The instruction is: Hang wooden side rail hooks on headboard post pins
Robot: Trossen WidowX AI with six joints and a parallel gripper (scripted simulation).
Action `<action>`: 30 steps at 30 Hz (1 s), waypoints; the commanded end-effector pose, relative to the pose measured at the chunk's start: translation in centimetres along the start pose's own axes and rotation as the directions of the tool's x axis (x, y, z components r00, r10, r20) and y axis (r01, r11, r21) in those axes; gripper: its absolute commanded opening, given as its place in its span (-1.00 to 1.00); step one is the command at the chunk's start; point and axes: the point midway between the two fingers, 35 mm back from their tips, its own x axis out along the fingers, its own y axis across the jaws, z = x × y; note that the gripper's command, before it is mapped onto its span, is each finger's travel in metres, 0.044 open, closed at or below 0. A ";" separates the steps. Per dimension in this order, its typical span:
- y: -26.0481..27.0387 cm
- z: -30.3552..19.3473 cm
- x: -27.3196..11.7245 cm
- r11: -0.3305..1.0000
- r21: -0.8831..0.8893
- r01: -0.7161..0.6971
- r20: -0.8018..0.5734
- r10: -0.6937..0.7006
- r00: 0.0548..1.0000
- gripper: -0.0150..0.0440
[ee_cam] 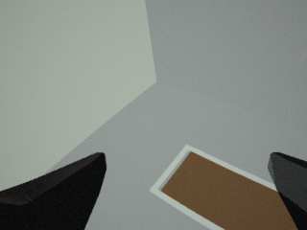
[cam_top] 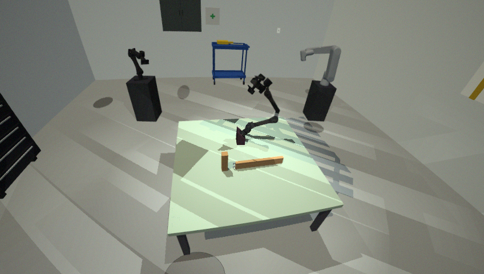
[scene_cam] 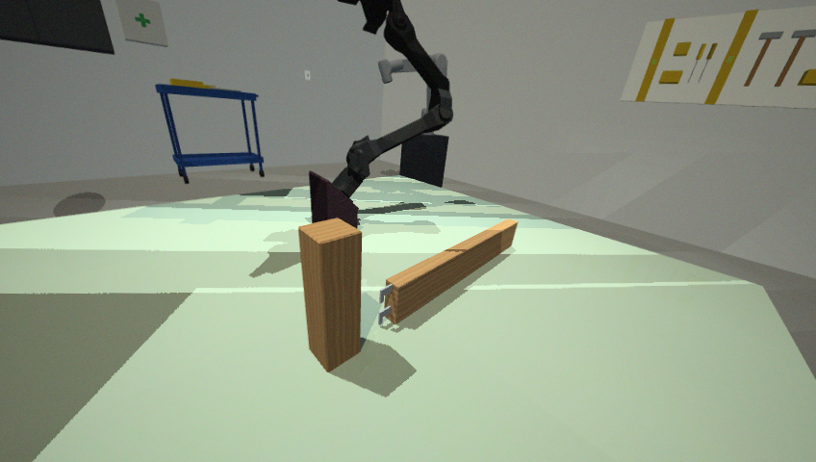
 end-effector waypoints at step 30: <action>-42.7 -15.2 14.5 0.751 -0.658 0.044 -0.448 -0.439 0.779 1.00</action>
